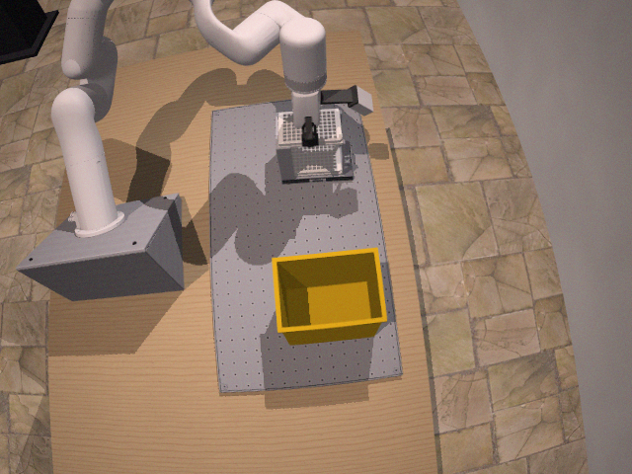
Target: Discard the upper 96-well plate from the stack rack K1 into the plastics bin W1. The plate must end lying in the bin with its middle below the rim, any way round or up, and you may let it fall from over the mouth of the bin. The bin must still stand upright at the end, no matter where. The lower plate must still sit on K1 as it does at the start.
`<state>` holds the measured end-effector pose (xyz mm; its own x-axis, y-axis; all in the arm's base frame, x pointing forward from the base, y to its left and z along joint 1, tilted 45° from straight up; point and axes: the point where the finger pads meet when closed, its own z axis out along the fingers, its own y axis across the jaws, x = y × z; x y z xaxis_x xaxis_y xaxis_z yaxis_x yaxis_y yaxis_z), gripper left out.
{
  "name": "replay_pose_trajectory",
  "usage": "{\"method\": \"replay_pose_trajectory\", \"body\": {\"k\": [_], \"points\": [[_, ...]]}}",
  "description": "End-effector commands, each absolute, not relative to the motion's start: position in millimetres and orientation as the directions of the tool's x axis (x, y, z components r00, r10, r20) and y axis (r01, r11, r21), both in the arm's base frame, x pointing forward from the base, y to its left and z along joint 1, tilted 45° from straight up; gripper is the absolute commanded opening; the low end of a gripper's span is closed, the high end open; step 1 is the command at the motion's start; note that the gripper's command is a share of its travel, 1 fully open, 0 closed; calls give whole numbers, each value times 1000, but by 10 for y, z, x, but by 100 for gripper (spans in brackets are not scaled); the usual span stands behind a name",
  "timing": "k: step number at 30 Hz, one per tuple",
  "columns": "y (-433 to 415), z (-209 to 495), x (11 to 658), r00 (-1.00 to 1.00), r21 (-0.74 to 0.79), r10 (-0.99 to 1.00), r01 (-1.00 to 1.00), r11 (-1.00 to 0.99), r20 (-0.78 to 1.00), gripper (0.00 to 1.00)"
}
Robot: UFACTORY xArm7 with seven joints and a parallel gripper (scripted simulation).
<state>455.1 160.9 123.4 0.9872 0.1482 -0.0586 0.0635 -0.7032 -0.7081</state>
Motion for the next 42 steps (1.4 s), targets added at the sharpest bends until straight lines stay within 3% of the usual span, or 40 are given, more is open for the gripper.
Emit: {"method": "replay_pose_trajectory", "body": {"k": [1,42], "points": [[1555,1282,4574,988,-707,145,63,-704,-55,0],[1149,1693,4657,988,-707,145,63,-704,-55,0]]}}
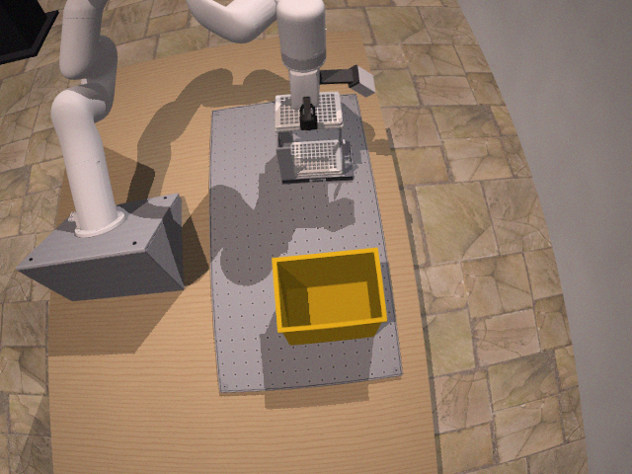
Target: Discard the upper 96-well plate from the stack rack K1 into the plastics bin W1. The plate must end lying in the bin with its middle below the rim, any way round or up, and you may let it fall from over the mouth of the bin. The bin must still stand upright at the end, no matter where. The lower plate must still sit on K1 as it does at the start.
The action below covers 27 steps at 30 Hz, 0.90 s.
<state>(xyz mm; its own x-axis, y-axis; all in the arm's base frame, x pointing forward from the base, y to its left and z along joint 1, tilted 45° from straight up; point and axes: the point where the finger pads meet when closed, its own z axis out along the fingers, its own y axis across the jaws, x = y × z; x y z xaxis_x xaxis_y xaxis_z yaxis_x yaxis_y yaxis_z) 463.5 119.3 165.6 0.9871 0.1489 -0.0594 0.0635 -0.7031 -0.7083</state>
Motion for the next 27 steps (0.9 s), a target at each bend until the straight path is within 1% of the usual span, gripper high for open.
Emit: {"method": "replay_pose_trajectory", "body": {"k": [1,27], "points": [[1137,1705,4659,988,-707,145,63,-704,-55,0],[928,1916,4702,988,-707,145,63,-704,-55,0]]}}
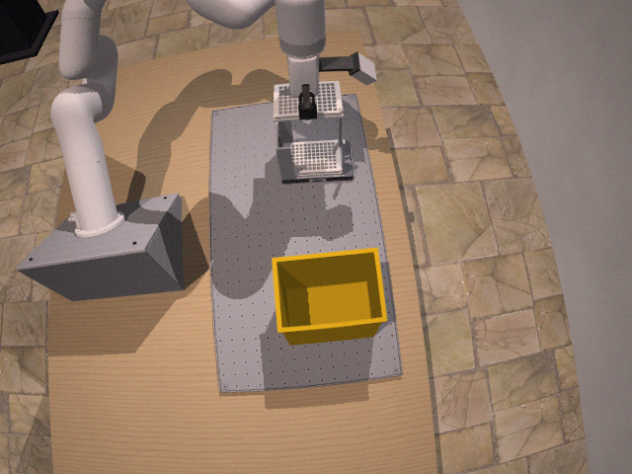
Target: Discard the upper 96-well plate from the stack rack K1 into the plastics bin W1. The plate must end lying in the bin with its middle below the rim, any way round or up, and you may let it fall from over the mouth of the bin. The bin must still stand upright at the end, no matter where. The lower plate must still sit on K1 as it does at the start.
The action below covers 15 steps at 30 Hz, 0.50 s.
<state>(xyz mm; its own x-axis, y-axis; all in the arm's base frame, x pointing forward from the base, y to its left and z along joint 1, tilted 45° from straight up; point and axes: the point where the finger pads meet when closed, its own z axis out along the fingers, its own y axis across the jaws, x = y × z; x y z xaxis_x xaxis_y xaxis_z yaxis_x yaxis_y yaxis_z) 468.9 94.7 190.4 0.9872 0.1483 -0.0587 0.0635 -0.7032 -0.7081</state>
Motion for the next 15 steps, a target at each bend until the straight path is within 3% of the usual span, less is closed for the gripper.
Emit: {"method": "replay_pose_trajectory", "body": {"k": [1,15], "points": [[928,1916,4702,988,-707,144,63,-704,-55,0],[730,1693,4734,984,-709,175,106,-697,-25,0]]}}
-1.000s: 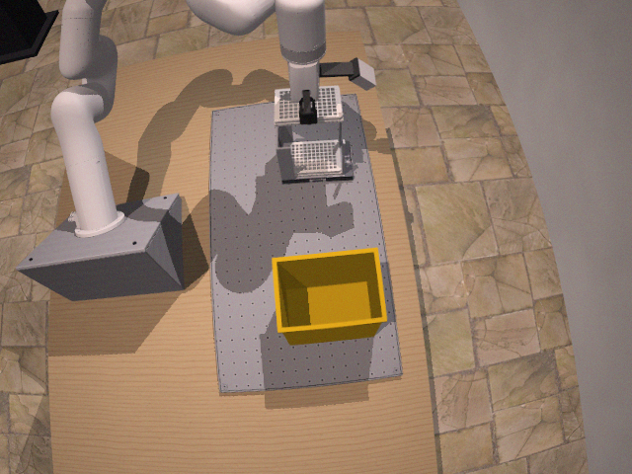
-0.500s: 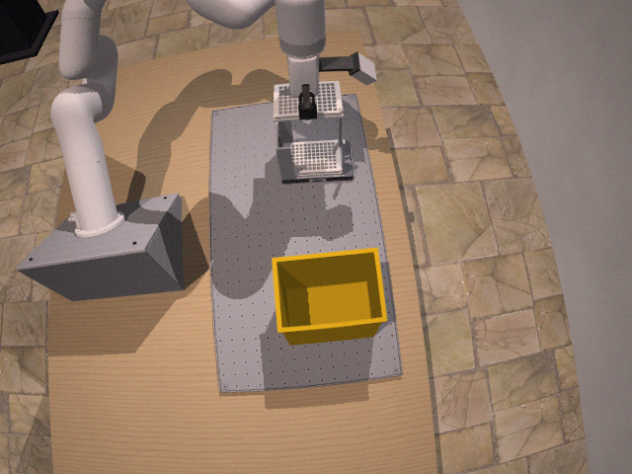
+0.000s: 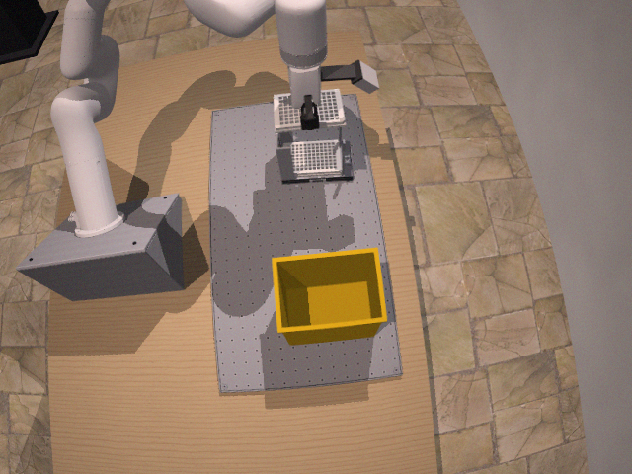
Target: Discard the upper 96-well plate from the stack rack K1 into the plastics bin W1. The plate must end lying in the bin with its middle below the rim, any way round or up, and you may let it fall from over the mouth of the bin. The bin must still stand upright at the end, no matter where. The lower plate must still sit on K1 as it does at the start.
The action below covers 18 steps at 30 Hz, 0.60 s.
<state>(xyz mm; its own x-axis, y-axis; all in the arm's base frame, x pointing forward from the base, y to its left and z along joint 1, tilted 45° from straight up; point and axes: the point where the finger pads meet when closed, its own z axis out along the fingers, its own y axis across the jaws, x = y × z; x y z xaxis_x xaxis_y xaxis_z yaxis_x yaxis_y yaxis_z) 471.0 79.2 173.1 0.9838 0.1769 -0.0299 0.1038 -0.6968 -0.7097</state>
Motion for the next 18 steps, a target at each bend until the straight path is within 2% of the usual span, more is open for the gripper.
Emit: {"method": "replay_pose_trajectory", "body": {"k": [1,18], "points": [[708,1668,4737,984,-709,175,106,-697,-25,0],[378,1295,4790,984,-708,175,106,-698,-25,0]]}}
